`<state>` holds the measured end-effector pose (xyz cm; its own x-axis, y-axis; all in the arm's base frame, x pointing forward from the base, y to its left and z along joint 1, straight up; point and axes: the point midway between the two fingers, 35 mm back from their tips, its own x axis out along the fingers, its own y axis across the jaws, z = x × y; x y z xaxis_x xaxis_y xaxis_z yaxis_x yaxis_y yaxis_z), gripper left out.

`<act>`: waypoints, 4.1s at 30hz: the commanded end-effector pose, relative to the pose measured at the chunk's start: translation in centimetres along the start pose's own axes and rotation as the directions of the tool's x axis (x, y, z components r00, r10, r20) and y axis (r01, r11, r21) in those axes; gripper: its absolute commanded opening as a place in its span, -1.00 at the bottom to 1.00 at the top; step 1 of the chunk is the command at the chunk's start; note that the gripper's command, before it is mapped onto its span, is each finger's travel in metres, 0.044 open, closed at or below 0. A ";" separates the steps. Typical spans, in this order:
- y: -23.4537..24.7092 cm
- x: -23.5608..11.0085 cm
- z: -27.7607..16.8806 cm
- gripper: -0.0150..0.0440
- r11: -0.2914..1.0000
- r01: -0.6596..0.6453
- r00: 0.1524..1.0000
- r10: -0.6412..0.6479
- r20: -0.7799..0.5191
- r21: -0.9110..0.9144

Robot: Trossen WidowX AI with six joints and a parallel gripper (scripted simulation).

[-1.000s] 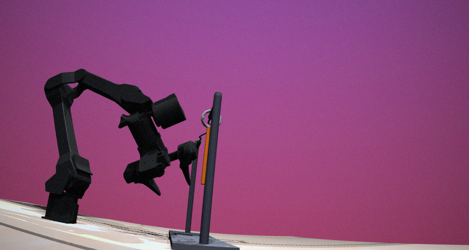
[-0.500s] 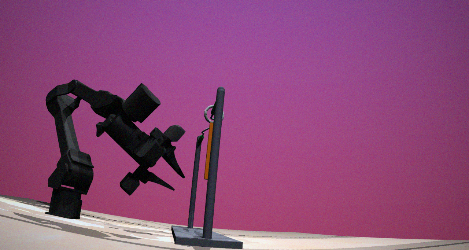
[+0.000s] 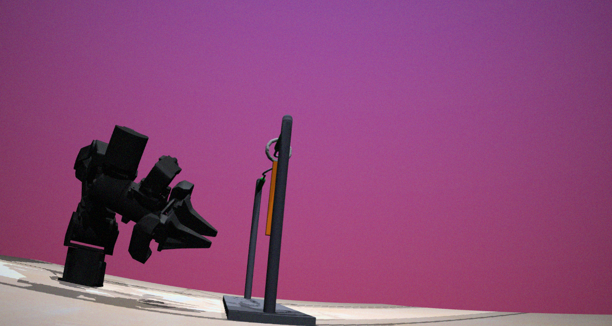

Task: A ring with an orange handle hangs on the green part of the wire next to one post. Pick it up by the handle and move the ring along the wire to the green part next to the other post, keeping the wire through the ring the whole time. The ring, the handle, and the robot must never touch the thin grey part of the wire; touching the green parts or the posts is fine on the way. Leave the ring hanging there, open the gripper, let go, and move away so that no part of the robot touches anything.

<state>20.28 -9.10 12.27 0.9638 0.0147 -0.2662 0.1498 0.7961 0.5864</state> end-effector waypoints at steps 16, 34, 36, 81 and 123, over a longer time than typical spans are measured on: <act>-0.8 -0.1 1.2 0.05 0.895 0.047 0.992 0.010 0.125 -0.444; 1.6 3.0 4.1 0.05 0.786 -0.008 0.982 0.124 0.144 -0.619; 1.7 3.2 4.2 0.05 0.786 -0.008 0.982 0.124 0.144 -0.619; 2.5 9.7 5.2 0.05 0.786 -0.008 0.981 0.127 0.148 -0.618; 2.6 10.1 5.1 -1.00 0.783 -0.012 0.981 0.130 0.145 -0.622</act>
<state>31.49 -9.97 15.01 0.9968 0.0305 -0.0743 -0.0315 0.9994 -0.0132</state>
